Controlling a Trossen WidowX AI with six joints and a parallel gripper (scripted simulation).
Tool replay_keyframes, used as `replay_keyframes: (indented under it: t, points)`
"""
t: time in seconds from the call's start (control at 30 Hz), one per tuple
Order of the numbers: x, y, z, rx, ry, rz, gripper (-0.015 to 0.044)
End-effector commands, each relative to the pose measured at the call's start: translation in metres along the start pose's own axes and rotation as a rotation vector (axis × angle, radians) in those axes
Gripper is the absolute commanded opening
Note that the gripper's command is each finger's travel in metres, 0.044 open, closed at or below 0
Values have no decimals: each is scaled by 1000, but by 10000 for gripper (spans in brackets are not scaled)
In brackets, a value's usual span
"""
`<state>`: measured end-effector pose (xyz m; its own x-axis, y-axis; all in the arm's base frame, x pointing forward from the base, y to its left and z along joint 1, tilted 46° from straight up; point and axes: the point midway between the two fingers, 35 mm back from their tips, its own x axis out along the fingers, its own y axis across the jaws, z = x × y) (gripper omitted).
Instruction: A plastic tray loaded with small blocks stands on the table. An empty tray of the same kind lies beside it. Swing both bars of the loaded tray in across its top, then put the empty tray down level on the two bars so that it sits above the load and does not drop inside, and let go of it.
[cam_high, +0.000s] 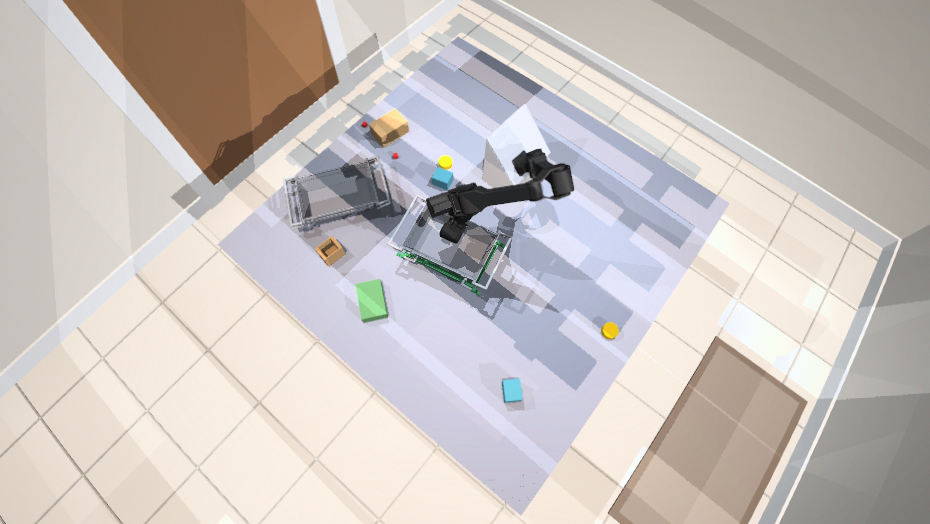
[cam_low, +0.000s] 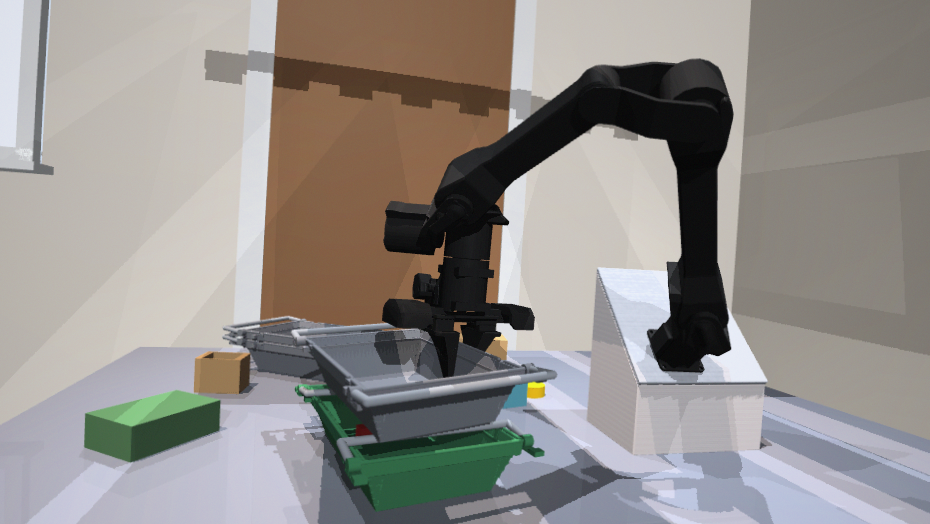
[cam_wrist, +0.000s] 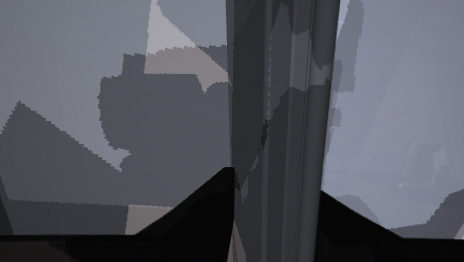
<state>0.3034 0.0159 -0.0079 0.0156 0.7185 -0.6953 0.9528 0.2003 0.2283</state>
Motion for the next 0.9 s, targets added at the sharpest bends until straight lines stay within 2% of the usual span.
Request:
replay_keyframes:
  t: [0.0,0.87]
  points:
    - [6,-6,-3,12,4,-30,0]
    - [6,-6,-3,12,4,-30,0]
